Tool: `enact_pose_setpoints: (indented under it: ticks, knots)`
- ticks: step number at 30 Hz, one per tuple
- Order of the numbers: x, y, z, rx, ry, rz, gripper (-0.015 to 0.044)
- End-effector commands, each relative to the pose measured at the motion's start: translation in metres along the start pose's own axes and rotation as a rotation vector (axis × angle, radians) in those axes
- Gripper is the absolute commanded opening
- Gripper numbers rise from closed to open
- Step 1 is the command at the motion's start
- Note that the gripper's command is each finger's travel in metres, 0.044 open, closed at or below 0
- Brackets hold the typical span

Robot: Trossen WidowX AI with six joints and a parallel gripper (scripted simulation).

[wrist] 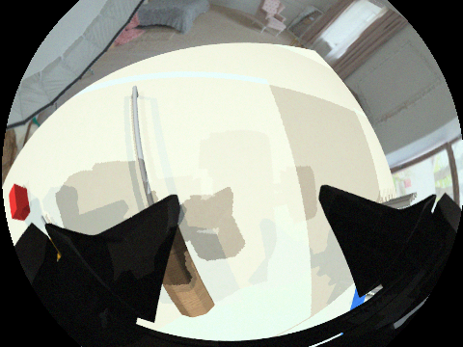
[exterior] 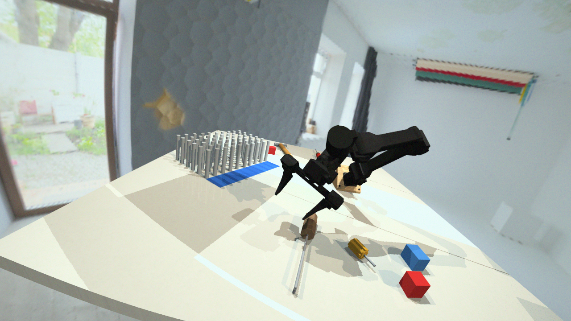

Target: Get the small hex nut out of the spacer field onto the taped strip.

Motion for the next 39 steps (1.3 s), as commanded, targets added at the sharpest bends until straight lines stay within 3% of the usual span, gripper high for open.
enact_pose_setpoints:
  ticks: [1, 12, 21, 24, 39]
  knots:
    - [-0.060, -0.018, 0.003, -0.007, -0.151, 0.089, 0.0440]
    - [-0.198, -0.082, -0.043, -0.054, -0.508, 0.304, 0.0440]
    - [-0.277, -0.160, -0.119, -0.151, -0.815, 0.524, 0.0440]
    - [-0.285, -0.174, -0.132, -0.170, -0.864, 0.561, 0.0440]
    - [-0.285, -0.174, -0.132, -0.170, -0.864, 0.561, 0.0440]
Point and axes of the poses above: the point midway between the two fingers, 35 mm back from their tips, its own z axis out along the fingers, its own x axis across the jaws, y = z × x, the point moved 5 cm from there along -z, back along the fingers, and after that the axes turned 11 degrees about z, right-handed, at the moved point
